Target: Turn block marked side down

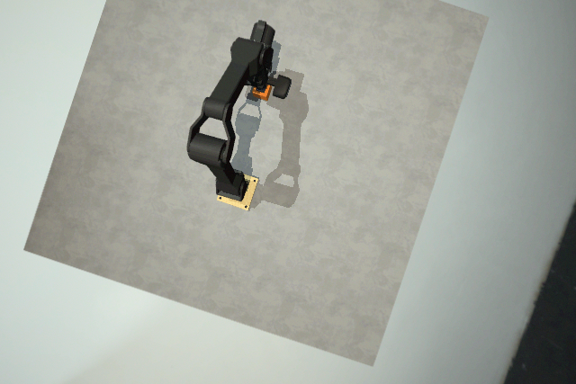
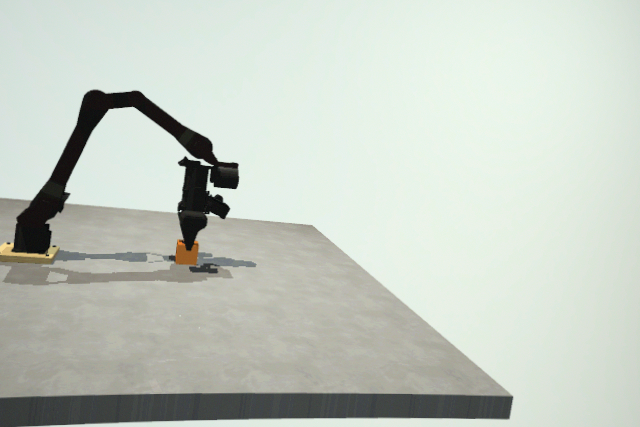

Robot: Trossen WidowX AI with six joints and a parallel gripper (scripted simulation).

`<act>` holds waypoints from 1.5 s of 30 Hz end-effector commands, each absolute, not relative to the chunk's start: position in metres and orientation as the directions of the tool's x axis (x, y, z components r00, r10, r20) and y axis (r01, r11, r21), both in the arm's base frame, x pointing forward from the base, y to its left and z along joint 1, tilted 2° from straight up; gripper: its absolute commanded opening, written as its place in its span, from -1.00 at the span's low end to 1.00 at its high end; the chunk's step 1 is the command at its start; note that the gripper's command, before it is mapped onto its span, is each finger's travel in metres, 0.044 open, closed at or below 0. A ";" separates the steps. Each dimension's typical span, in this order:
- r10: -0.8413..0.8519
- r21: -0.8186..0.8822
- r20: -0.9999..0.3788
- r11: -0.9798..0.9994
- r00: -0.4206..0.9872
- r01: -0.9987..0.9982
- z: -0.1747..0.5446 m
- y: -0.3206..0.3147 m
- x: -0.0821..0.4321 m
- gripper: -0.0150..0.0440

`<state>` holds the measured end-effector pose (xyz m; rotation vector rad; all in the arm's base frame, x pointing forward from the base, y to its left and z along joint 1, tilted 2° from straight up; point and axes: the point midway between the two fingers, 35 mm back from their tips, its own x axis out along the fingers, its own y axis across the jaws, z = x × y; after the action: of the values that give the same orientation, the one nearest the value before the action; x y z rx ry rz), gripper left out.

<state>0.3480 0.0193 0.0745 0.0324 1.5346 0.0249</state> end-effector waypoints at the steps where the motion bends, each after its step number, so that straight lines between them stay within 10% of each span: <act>1: 0.039 0.039 -0.999 0.999 0.037 0.004 0.069 0.020 0.348 1.00; 7: 0.039 0.039 -0.999 0.999 0.037 0.004 0.062 0.020 0.348 1.00; 14: 0.039 0.039 -0.999 0.999 0.037 0.004 0.062 0.020 0.348 0.38; 34: 0.039 0.039 -0.999 0.999 0.037 0.004 0.062 0.020 0.348 -0.07; 39: 0.039 0.039 -0.999 0.999 0.037 0.004 0.083 0.019 0.348 -0.49; 45: 0.039 0.039 -0.998 0.999 0.039 0.004 0.092 0.019 0.347 -0.49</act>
<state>0.3471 0.0189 0.0882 0.0341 1.5350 0.0246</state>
